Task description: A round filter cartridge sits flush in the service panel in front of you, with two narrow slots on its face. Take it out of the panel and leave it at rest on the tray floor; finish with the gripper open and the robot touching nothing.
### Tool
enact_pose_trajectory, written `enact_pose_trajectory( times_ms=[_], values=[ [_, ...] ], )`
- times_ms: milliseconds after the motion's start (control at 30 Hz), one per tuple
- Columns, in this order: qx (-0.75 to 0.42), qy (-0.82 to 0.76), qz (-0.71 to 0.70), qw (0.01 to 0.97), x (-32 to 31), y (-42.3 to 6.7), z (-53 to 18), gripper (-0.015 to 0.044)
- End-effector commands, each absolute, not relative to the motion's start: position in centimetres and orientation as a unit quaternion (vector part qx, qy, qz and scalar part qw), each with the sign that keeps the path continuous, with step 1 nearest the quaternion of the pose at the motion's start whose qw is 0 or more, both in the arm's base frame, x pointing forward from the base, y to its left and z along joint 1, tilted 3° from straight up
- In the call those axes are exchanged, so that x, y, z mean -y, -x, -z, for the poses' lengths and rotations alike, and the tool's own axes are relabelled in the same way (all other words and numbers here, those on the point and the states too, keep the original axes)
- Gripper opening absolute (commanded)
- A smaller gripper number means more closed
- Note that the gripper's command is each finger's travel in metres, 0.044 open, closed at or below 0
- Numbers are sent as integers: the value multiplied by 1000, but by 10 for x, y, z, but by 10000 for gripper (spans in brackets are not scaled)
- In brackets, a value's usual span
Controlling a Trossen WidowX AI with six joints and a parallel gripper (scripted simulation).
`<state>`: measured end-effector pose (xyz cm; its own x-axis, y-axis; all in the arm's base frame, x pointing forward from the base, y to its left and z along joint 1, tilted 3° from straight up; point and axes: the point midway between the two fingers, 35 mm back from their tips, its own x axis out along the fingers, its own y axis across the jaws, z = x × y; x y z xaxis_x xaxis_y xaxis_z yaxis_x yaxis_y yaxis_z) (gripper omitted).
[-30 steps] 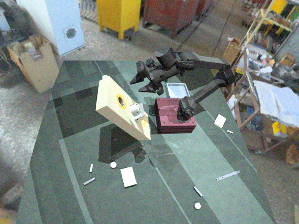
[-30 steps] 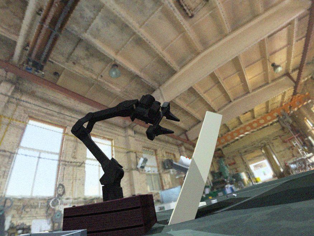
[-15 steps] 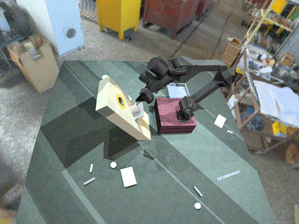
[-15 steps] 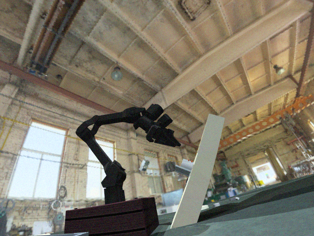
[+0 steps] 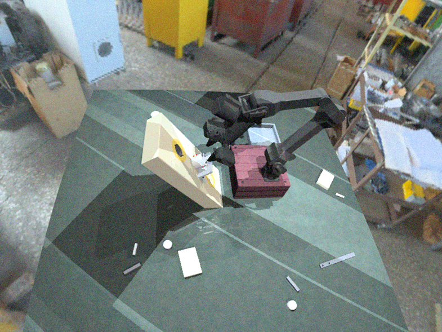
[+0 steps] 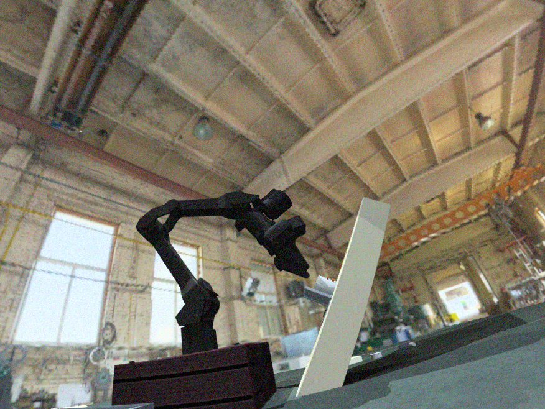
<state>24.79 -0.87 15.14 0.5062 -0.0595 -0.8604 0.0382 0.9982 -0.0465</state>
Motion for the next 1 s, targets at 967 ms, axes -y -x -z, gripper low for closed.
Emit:
enact_pose_trajectory(
  times_ms=[967],
  values=[
    [-498,12,27,867,11,-268,-114,246]
  ],
)
